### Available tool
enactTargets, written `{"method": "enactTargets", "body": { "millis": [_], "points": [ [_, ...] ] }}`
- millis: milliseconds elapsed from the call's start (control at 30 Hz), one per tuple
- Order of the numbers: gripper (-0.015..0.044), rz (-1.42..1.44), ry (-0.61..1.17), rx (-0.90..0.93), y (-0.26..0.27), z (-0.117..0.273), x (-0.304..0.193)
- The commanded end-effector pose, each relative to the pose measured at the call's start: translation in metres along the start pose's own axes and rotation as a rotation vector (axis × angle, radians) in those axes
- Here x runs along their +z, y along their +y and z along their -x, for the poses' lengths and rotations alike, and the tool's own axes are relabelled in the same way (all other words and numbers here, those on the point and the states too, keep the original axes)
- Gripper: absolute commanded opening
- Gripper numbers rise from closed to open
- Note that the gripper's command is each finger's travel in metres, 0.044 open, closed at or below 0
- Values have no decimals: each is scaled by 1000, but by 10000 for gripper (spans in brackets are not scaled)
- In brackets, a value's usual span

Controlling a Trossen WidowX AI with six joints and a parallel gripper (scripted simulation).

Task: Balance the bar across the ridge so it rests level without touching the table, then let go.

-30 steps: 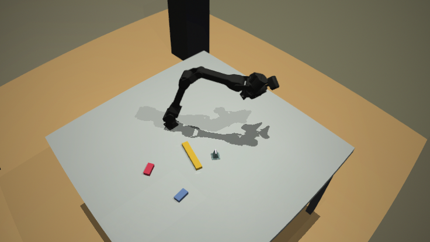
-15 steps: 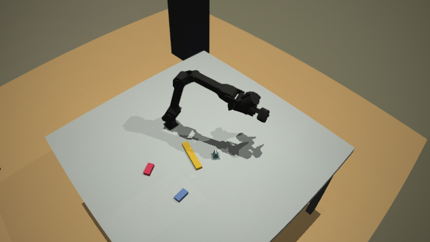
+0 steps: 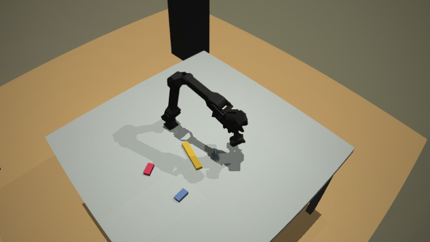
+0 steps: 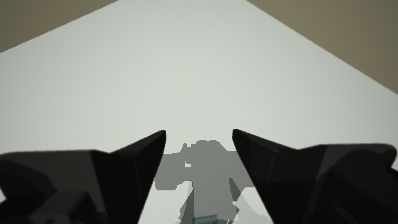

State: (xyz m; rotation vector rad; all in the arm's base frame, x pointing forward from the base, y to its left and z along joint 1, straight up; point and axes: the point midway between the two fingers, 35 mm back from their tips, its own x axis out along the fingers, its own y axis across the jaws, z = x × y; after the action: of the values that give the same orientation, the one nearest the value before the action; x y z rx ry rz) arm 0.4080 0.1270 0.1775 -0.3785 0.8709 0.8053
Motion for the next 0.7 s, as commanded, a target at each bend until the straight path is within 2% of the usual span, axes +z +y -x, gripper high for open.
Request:
{"method": "enactTargets", "body": {
  "millis": [0, 333, 667],
  "points": [
    [315, -132, 61, -49, -12, 12, -24],
    [315, -552, 271, -187, -37, 40, -109],
    [315, -953, 471, -342, -38, 78, -191]
  ]
}}
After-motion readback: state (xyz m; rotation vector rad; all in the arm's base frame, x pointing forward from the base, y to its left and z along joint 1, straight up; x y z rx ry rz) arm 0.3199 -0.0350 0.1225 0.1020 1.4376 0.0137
